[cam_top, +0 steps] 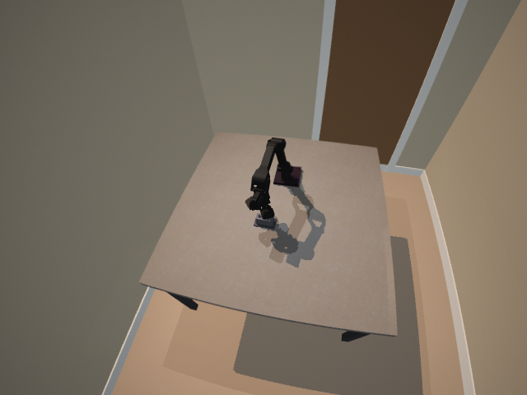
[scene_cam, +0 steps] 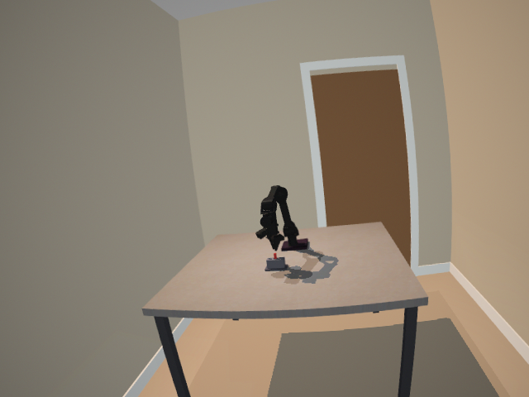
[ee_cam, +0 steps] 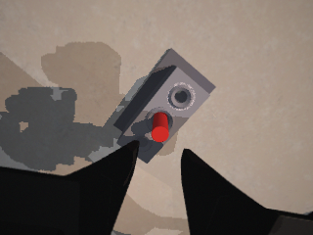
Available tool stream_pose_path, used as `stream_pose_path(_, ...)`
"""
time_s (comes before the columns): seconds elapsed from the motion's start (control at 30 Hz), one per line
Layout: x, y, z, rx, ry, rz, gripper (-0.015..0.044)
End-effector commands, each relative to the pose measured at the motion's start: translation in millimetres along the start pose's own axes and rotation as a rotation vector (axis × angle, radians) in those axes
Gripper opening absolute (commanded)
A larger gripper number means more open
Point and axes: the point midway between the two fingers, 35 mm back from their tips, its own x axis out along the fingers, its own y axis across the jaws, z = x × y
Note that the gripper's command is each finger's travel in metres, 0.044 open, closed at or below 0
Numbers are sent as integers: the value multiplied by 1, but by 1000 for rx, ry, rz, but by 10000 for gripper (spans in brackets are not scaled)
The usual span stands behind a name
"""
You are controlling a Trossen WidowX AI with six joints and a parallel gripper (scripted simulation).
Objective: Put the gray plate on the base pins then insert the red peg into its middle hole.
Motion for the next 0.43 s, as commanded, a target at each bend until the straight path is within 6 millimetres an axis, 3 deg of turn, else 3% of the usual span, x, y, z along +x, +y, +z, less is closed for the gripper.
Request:
stream_pose_path(0.0,-4,0,0,0,-4,0,150)
stream_pose_path(0.4,-11,-1,-2,0,-4,0,150)
